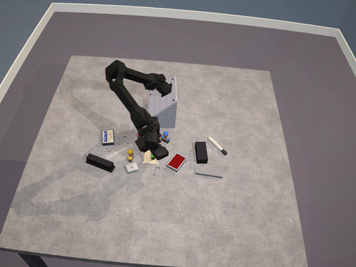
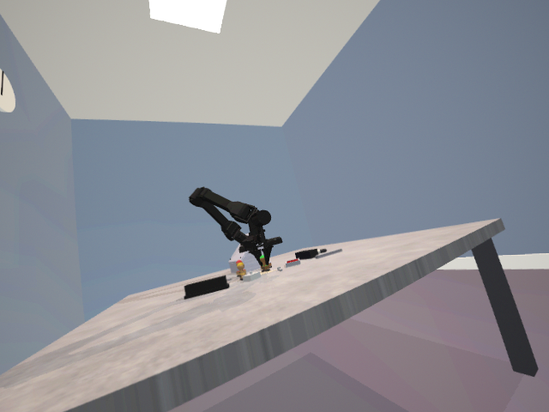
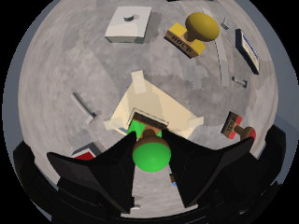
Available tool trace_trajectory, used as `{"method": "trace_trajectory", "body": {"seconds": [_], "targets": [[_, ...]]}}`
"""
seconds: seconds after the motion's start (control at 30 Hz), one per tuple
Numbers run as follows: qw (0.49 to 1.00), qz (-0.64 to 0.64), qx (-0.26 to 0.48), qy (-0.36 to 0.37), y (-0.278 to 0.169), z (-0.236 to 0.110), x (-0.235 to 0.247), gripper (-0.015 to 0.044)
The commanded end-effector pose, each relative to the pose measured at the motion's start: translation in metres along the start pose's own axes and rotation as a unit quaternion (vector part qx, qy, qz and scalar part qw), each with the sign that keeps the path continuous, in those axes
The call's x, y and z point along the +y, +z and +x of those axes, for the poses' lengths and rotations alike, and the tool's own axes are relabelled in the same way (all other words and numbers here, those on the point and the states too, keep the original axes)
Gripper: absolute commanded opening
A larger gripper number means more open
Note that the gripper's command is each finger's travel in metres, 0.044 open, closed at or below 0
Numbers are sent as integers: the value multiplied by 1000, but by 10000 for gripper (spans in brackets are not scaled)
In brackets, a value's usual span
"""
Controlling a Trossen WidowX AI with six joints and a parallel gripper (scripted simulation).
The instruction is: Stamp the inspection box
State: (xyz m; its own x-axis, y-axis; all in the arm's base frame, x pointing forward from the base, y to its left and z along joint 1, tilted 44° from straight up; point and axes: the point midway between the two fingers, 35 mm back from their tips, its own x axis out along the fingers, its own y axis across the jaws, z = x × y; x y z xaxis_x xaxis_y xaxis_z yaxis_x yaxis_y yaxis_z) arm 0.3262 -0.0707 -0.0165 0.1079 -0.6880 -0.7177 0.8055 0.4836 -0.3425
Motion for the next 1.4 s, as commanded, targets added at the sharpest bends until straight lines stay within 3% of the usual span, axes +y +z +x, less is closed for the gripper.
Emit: {"method": "trace_trajectory", "body": {"seconds": [0.0, 1.37], "targets": [[1000, -2, -2, -1, 0, 1, 0, 0], [1000, -2, -2, -1, 1, 5, 0, 0]]}}
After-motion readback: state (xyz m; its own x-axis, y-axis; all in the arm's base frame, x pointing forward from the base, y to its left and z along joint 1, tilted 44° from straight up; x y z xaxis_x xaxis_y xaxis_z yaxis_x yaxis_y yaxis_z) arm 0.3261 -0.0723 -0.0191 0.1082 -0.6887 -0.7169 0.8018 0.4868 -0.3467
